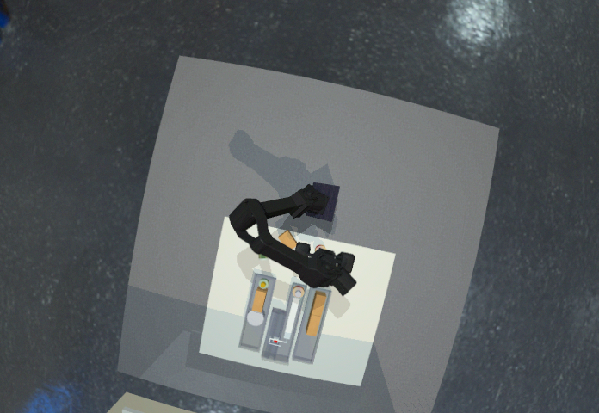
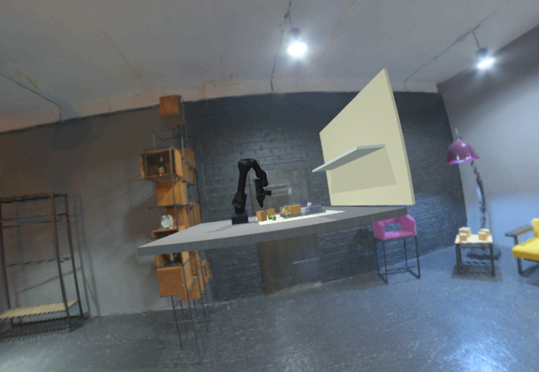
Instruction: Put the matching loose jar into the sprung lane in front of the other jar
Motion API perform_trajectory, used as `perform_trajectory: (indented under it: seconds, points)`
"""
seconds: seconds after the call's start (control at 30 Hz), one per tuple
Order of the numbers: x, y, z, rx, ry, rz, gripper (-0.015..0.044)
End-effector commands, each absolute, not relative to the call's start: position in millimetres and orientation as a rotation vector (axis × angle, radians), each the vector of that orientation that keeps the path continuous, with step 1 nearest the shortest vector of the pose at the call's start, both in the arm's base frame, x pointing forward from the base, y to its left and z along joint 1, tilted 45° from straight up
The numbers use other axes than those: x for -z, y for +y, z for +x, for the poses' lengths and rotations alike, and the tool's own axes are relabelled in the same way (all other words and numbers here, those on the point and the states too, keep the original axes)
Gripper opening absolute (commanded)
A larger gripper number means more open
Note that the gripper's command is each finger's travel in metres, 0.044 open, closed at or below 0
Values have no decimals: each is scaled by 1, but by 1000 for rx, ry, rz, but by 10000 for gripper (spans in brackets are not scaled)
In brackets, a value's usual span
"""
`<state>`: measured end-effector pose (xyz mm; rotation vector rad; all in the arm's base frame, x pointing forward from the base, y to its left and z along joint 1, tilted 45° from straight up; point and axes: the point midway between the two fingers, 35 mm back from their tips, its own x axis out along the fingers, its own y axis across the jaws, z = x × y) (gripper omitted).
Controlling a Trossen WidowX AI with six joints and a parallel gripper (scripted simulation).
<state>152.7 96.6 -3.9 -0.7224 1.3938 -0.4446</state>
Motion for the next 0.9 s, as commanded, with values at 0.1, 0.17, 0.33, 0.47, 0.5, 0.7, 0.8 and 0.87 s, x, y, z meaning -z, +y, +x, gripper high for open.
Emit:
perform_trajectory:
  seconds: [0.1,0.17,0.33,0.47,0.5,0.7,0.8,0.87]
  points:
    - [20,79,154,448,1397,-741,440]
    - [21,77,154,449,1397,-741,440]
    - [28,70,156,449,1397,-741,440]
    - [31,66,156,449,1397,-742,440]
    - [31,66,156,449,1397,-742,440]
    - [38,61,158,449,1397,-742,440]
    - [41,57,159,449,1397,-742,440]
    - [43,55,159,449,1397,-742,440]
